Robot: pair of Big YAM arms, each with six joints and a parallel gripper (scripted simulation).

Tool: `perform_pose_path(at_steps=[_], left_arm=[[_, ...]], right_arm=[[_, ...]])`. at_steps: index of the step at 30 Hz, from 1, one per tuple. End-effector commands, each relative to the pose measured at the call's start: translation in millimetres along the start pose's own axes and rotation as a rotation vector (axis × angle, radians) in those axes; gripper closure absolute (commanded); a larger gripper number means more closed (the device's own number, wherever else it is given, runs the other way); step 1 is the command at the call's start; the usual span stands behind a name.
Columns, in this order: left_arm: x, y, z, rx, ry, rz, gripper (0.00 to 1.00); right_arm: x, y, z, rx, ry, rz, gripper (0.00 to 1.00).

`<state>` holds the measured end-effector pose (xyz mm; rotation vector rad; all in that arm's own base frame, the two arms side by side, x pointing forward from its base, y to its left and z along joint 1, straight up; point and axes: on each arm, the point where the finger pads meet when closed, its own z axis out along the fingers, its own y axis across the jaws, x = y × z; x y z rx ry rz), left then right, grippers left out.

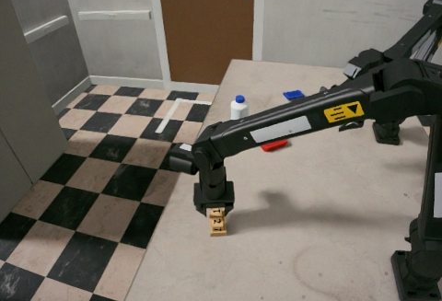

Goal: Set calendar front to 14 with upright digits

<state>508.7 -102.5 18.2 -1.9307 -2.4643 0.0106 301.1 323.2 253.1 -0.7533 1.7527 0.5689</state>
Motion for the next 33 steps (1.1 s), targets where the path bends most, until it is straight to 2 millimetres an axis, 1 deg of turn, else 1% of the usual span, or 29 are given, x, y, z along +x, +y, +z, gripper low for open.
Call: perform_pose_path(at_steps=[1, 5, 6, 8, 9, 11, 12, 13, 14, 19, 21, 25, 27, 28, 29, 31, 32, 33], left_arm=[[-3.6, 9.0, -6.6, -0.032, -0.013, 0.01, 0.47], [-3.6, 9.0, -6.6, -0.032, -0.013, 0.01, 0.47], [-3.6, 9.0, -6.6, -0.032, -0.013, 0.01, 0.55], [-2.9, 6.6, -6.7, -0.023, -0.01, 0.002, 0.55], [-2.9, 6.6, -6.7, -0.023, -0.01, 0.002, 0.59], [-2.9, 6.6, -6.7, -0.023, -0.01, 0.002, 0.59], [-2.9, 6.6, -6.7, -0.023, -0.01, 0.002, 0.63], [-4.2, 9.3, -15.3, -0.047, -0.021, 0.01, 0.63], [-4.2, 9.3, -15.3, -0.047, -0.021, 0.01, 0.63], [-4.2, 9.3, -15.3, -0.047, -0.021, 0.01, 0.7], [-4.2, 9.3, -15.3, -0.047, -0.021, 0.01, 0.7], [-4.0, 8.6, -17.5, -0.051, -0.023, 0.01, 0.76], [-4.0, 8.6, -17.5, -0.051, -0.023, 0.01, 0.99], [-4.0, 8.6, -17.5, -0.051, -0.023, 0.01, 1.0], [-4.0, 8.6, -17.5, -0.051, -0.023, 0.01, 1.0], [-2.8, 6.2, -18.8, -0.042, -0.018, 0.01, 0.77], [-5.9, 12.6, -30.5, -0.054, -0.024, 0.01, 0.76], [-5.8, 12.4, -34.2, -0.054, -0.024, 0.01, 0.76]], right_arm=[[-9.6, -3.1, 0.2, 0.007, -0.024, -0.007, 0.0], [-9.6, -3.1, 0.2, 0.007, -0.024, -0.007, 0.0], [-9.6, -3.1, 0.2, 0.007, -0.024, -0.007, 0.0], [-9.6, -3.1, 0.2, 0.007, -0.024, -0.007, 0.0], [-9.6, -3.1, 0.2, 0.007, -0.024, -0.007, 0.0], [-9.6, -3.1, 0.2, 0.007, -0.024, -0.007, 0.0], [-9.6, -3.1, 0.2, 0.007, -0.024, -0.007, 0.0], [-9.6, -3.1, 0.2, 0.007, -0.024, -0.007, 0.0], [-9.6, -3.1, 0.2, 0.007, -0.024, -0.007, 0.0], [-9.6, -3.1, 0.2, 0.007, -0.024, -0.007, 0.0], [-9.6, -3.1, 0.2, 0.007, -0.024, -0.007, 0.0], [-9.6, -3.1, 0.2, 0.007, -0.024, -0.007, 0.0], [-9.6, -3.1, 0.2, 0.007, -0.024, -0.007, 0.0], [-9.6, -3.1, 0.2, 0.007, -0.024, -0.007, 0.0], [-9.6, -3.1, 0.2, 0.007, -0.024, -0.007, 0.0], [-9.6, -3.1, 0.2, 0.007, -0.024, -0.007, 0.0], [-9.6, -3.1, 0.2, 0.007, -0.024, -0.007, 0.0], [-9.6, -3.1, 0.2, 0.007, -0.024, -0.007, 0.0]])
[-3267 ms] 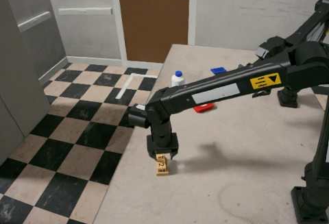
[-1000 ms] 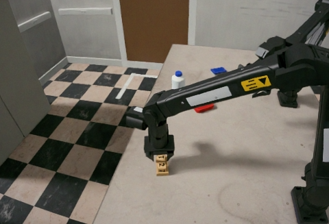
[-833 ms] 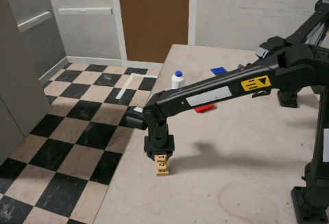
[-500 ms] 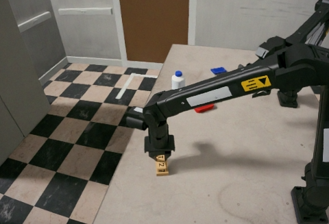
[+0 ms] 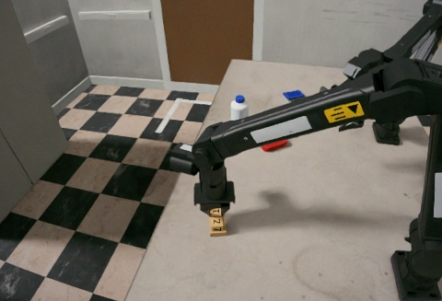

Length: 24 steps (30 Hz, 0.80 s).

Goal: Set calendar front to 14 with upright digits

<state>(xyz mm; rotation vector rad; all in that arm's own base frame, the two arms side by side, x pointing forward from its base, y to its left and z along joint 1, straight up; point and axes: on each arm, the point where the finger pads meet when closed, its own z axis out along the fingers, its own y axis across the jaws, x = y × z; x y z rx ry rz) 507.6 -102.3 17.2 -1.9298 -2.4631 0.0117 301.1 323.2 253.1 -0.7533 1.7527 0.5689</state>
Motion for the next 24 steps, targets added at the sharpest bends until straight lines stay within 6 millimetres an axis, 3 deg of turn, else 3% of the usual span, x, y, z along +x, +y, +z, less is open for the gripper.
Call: perform_pose_path(at_steps=[1, 9, 14, 15, 20, 22, 24], left_arm=[[-6.0, 12.9, -40.6, -0.055, -0.025, 0.01, 0.76], [-4.9, 10.3, -76.8, -0.055, -0.025, 0.009, 0.76], [-5.0, 10.5, -77.7, -0.056, -0.025, 0.009, 0.76], [-4.8, 10.2, -79.3, -0.055, -0.024, 0.009, 0.76], [-4.7, 10.0, -85.8, -0.055, -0.025, 0.009, 0.76], [-4.7, 10.0, -85.8, -0.055, -0.025, 0.009, 0.76], [2.3, 16.6, -86.9, -0.069, -0.027, 0.001, 0.76]], right_arm=[[-9.6, -3.1, 0.2, 0.007, -0.024, -0.007, 0.0], [-9.6, -3.1, 0.2, 0.007, -0.024, -0.007, 0.0], [-9.6, -3.1, 0.2, 0.007, -0.024, -0.007, 0.0], [-26.7, -2.7, 5.1, 0.007, -0.055, -0.018, 0.0], [-30.7, 9.8, 28.3, -0.019, -0.062, -0.025, 0.0], [-30.7, 9.8, 28.3, -0.019, -0.062, -0.025, 0.0], [-31.4, 15.6, 45.8, -0.03, -0.063, -0.028, 0.0]])
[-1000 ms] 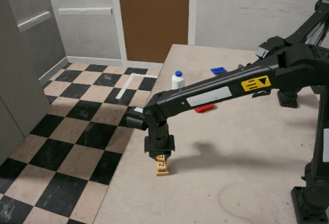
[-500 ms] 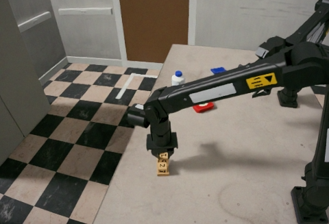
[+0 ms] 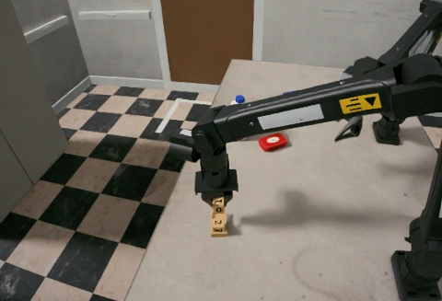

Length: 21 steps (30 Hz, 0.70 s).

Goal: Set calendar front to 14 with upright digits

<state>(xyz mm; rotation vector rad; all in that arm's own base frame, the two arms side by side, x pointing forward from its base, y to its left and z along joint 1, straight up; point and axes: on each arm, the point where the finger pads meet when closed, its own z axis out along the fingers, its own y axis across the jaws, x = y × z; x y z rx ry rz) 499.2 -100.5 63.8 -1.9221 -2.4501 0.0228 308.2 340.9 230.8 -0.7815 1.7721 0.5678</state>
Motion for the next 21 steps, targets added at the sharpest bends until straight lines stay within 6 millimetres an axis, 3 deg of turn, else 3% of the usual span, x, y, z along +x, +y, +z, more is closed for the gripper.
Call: perform_pose_path(at_steps=[1, 2, 6, 10, 13, 16, 21], left_arm=[[3.8, 27.5, -41.4, -0.09, -0.033, -0.004, 0.76], [15.2, 25.9, -33.1, -0.084, -0.024, -0.012, 0.76], [73.9, 49.6, -32.5, -0.13, 0.009, -0.046, 0.76], [121.5, 29.8, 2.2, -0.077, 0.021, -0.012, 0.76], [140.0, 15.5, 20.3, -0.048, 0.011, 0.006, 0.76], [136.7, 21.6, 15.8, -0.065, 0.004, 0.02, 0.76], [149.7, -0.2, 36.7, -0.019, -0.004, 0.019, 0.76]], right_arm=[[-48.3, 11.6, 31.5, -0.021, -0.091, -0.022, 0.0], [-47.8, 15.3, 42.5, -0.028, -0.091, -0.024, 0.0], [-42.5, 29.2, 81.1, -0.05, -0.09, -0.031, 0.0], [-32.3, 43.2, 116.5, -0.071, -0.088, -0.037, 0.0], [-25.8, 50.1, 132.9, -0.08, -0.086, -0.039, 0.0], [-24.7, 44.6, 136.3, -0.071, -0.086, -0.037, 0.0], [-22.3, 46.5, 139.4, -0.074, -0.085, -0.038, 0.0]])
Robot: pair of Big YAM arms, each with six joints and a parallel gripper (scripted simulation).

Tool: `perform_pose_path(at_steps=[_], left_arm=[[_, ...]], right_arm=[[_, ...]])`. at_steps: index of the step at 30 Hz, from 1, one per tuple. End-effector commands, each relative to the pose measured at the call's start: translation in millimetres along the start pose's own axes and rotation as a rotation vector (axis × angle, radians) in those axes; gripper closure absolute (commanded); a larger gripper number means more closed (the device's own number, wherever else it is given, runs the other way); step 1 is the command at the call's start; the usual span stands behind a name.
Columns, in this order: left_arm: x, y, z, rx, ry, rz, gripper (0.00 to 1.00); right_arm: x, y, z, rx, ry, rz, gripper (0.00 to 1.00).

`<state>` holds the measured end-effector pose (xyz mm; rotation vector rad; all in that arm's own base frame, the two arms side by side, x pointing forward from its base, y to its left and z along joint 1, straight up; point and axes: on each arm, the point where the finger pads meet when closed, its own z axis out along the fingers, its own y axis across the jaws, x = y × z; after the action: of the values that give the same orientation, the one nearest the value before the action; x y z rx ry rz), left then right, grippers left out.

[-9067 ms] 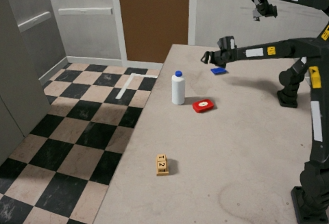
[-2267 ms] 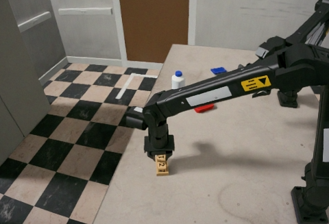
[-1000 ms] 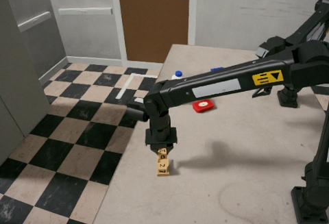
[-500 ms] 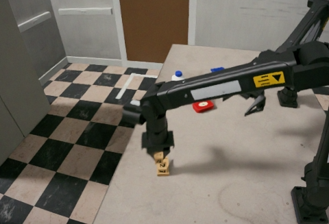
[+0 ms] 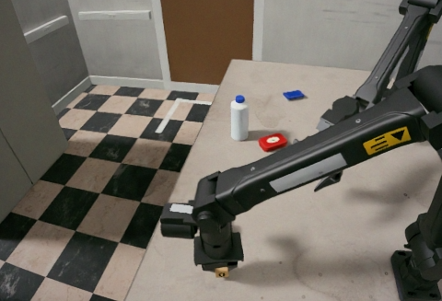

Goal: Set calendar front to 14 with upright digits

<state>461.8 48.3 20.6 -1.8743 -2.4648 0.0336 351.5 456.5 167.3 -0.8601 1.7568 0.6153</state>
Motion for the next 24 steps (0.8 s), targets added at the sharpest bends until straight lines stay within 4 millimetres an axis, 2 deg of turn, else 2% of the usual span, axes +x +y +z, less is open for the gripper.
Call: perform_pose_path(at_steps=[1, 2, 6, 9, 11, 13, 14, 24], left_arm=[[-2.4, -1.7, -7.7, -0.034, -0.014, 0.035, 0.76], [-3.7, 7.7, -14.8, -0.055, -0.018, 0.031, 0.76], [-3.3, 7.7, -14.8, -0.054, -0.019, -0.048, 0.76], [-3.0, 7.8, -14.8, -0.052, -0.023, -0.202, 0.76], [-3.0, 7.8, -14.8, -0.052, -0.023, -0.202, 0.76], [-1.3, 5.6, -14.6, -0.04, -0.025, -0.333, 0.76], [-0.5, 5.7, -14.6, -0.039, -0.028, -0.392, 0.76], [-1.1, 8.2, -14.8, -0.039, -0.05, -0.794, 0.76]], right_arm=[[-46.1, -0.7, 10.0, 0.001, -0.096, -0.014, 0.0], [-46.1, -0.7, 10.0, 0.001, -0.096, -0.014, 0.0], [-46.1, -0.7, 10.0, 0.001, -0.096, -0.014, 0.0], [-46.1, -0.7, 10.0, 0.001, -0.096, -0.014, 0.0], [-46.1, -0.7, 10.0, 0.001, -0.096, -0.014, 0.0], [-46.1, -0.7, 10.0, 0.001, -0.096, -0.014, 0.0], [-31.9, -0.9, 5.2, 0.001, -0.065, -0.003, 0.0], [-31.9, -0.9, 5.2, 0.001, -0.065, -0.003, 0.0]])
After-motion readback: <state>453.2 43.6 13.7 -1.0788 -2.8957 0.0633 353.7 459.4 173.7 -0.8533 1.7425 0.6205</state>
